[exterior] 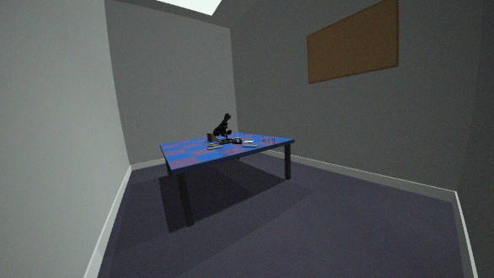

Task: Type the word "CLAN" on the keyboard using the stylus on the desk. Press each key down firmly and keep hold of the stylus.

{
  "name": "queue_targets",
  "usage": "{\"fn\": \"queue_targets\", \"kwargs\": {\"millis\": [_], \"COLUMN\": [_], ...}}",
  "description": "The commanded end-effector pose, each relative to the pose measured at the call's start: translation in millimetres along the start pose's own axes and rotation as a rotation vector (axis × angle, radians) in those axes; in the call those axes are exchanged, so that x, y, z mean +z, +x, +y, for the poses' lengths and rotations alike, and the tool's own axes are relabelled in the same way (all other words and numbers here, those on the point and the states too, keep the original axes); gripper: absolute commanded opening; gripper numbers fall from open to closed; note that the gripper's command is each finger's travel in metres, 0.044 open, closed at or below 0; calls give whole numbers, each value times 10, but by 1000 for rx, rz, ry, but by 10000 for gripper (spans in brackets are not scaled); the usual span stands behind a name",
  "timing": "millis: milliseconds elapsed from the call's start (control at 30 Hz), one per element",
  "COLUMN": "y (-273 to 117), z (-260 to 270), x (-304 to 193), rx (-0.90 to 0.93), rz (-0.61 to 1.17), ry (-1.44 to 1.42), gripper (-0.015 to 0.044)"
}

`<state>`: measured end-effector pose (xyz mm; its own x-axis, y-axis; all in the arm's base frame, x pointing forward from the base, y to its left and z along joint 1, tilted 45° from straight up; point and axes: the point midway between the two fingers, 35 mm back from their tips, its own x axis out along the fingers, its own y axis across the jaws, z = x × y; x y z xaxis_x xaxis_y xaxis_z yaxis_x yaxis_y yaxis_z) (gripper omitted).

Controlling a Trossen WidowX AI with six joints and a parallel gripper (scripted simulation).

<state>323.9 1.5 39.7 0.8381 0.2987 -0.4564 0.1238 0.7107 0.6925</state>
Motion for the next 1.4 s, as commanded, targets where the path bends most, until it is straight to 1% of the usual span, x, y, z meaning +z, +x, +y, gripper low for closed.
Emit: {"fn": "queue_targets", "kwargs": {"millis": [0, 1000, 1367], "y": [14, 33, -146], "z": [-24, -24, -26], "x": [-26, -58, 256], "rx": [-9, -9, -10], "rz": [2, 2, 1], "ry": [7, 7, 6], "gripper": [81, 81, 81]}}
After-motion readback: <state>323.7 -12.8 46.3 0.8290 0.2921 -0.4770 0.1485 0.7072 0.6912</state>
